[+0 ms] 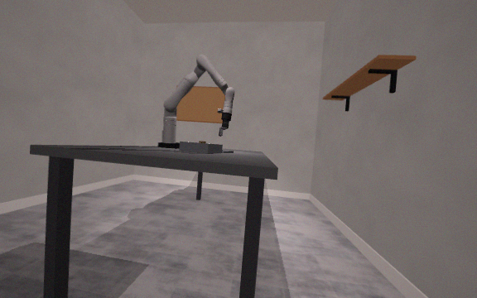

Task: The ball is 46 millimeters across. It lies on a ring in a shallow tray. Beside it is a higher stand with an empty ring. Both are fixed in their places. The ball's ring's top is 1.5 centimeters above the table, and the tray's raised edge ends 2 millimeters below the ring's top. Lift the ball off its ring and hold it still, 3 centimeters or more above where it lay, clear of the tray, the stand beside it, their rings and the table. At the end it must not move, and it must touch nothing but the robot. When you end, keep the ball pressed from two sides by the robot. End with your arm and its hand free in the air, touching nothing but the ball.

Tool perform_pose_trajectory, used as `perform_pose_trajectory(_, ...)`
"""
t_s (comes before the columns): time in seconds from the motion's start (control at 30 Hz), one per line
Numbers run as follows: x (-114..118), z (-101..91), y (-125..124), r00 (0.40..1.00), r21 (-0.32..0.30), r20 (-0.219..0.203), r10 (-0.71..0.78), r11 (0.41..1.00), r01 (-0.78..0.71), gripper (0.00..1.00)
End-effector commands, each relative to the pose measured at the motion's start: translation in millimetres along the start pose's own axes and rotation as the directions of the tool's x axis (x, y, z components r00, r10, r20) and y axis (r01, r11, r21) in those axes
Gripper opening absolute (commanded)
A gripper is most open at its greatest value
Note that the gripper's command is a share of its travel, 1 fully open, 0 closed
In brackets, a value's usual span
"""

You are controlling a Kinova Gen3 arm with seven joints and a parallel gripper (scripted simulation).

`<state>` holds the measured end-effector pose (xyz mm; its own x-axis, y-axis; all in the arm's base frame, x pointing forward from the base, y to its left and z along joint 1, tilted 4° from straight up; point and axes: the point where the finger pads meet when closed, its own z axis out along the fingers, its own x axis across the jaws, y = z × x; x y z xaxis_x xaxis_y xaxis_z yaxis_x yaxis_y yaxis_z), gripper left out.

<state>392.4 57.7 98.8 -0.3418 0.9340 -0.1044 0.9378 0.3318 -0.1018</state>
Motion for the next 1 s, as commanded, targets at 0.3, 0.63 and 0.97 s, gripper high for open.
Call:
perform_pose_trajectory(0.3,-47,11.0,-21,0.945,-0.054,-0.056,0.322,0.944,-0.325,1.0)
perform_pose_trajectory(0.63,-49,12.6,-22,0.939,-0.056,-0.06,0.339,0.938,-0.343,1.0)
perform_pose_trajectory(0.97,-48,37.2,-19,0.939,-0.056,-0.06,0.339,0.938,-0.342,1.0)
